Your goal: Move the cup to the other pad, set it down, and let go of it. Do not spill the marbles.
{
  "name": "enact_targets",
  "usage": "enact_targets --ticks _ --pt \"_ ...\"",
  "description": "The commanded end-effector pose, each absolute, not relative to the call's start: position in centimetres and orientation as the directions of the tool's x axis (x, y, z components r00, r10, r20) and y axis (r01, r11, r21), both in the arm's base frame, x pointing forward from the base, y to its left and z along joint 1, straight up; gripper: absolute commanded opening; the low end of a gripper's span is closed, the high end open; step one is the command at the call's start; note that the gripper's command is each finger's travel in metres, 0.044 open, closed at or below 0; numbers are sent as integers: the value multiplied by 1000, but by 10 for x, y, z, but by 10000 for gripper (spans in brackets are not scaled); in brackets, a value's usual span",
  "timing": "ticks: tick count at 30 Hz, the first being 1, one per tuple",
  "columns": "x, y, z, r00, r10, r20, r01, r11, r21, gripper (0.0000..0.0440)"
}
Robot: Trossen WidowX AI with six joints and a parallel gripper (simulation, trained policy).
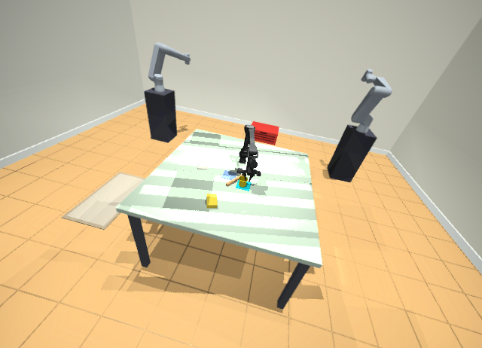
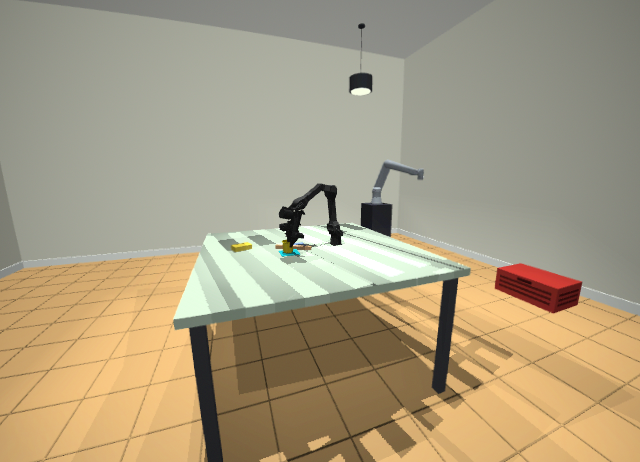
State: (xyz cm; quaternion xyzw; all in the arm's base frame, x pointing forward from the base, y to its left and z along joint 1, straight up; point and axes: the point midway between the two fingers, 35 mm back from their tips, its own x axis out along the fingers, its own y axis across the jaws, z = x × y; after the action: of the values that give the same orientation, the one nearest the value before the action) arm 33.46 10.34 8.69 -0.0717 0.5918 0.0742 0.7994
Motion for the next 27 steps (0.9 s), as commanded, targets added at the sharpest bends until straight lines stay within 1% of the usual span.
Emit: enact_targets --ticks 1,15,19,20,27 --pt "331 102 87 286 41 -957 -202 979 -18 128" --pt "319 101 122 332 101 -938 -179 983 43 171" --pt "318 100 135 361 115 -926 -170 984 56 194" --pt "319 100 139 368 117 -923 -168 984 57 205" --pt "321 96 159 409 128 -903 -146 987 73 378"
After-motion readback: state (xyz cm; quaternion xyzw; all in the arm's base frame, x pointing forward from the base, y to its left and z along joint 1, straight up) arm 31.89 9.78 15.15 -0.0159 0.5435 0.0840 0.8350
